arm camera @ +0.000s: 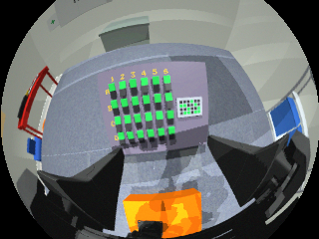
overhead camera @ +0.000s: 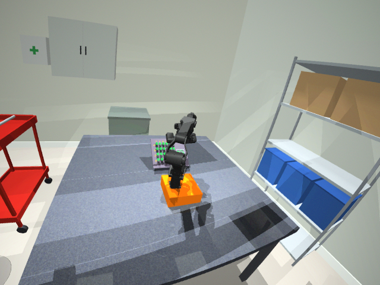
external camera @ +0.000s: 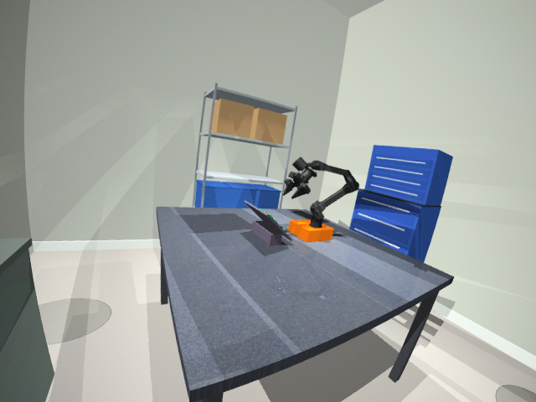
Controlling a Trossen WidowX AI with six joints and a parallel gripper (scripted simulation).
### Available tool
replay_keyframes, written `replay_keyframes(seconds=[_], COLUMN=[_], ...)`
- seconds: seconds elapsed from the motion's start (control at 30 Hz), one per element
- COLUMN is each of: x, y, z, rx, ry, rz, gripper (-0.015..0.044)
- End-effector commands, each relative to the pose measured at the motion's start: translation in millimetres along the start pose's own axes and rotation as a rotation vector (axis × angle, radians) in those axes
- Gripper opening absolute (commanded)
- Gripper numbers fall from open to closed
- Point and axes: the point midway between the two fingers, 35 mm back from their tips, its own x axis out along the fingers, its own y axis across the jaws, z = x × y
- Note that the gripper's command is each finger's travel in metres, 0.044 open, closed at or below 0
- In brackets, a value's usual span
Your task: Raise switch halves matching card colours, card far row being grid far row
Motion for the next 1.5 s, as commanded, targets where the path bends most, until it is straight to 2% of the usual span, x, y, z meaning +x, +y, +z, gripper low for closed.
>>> replay_keyframes(seconds=[0.0, 0.23, 0.47, 0.57, 0.73, 0.87, 1.47], x=[0.9, 39.7, 82.1, 93.8, 96.5, 127.5, 149.2], y=[0.1, 18.5, 70.5, 94.5, 96.3, 96.3, 96.2], z=[0.7, 31.9, 62.8, 69.9, 70.4, 71.1, 71.0], rx=[0.0, 0.003, 0.007, 0.011, 0.011, 0.011, 0.011], ry=[0.002, 0.039, 0.026, 0.01, 0.01, 0.031, 0.032], rz=[0.0, 0.004, -0.001, 0.0, 0.0, 0.0, 0.0], gripper=[0.0374, 0.019, 0.0006, 0.0, 0.0, 0.0, 0.0])
